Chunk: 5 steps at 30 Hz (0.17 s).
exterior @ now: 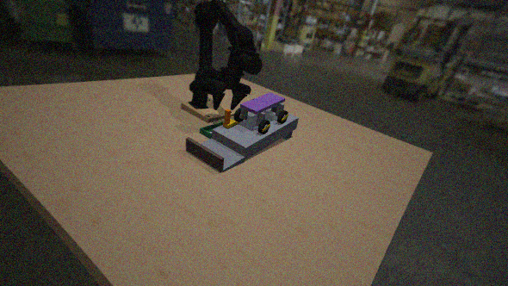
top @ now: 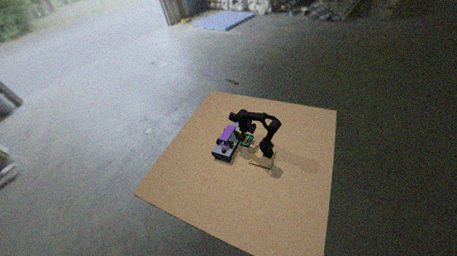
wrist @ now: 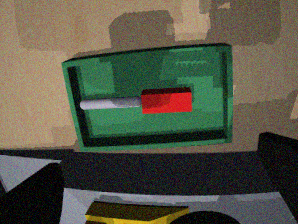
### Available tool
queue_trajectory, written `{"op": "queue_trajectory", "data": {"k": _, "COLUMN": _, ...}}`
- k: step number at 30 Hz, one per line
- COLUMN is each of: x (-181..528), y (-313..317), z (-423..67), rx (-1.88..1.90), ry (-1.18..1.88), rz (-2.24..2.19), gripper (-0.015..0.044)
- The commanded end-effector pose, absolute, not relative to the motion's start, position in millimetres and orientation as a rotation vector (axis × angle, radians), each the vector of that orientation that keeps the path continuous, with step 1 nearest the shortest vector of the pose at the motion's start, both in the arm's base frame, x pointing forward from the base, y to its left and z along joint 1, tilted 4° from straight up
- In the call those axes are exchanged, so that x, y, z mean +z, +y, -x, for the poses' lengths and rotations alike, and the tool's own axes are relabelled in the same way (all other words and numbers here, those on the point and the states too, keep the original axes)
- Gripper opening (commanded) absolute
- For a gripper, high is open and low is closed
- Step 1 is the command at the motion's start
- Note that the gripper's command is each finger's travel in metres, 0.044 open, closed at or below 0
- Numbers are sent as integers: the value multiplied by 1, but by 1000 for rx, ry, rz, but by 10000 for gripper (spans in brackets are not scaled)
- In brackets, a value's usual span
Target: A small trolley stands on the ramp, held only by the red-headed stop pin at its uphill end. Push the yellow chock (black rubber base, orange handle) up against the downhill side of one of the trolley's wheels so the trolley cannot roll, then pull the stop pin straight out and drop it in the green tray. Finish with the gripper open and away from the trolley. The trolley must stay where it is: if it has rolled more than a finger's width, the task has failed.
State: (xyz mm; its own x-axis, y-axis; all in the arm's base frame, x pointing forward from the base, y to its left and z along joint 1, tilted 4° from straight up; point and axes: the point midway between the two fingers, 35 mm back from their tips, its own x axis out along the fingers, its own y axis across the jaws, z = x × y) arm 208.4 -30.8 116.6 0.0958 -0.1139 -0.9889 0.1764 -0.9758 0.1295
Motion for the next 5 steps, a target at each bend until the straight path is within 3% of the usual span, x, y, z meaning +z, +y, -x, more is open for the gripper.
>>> {"op": "queue_trajectory", "data": {"k": 1, "x": 131, "y": -32, "z": -208, "rx": -1967, "ry": 63, "rz": -2158, "gripper": 440}}
{"op": "queue_trajectory", "data": {"k": 5, "x": 140, "y": -33, "z": -208, "rx": -1967, "ry": 63, "rz": -2158, "gripper": 440}}
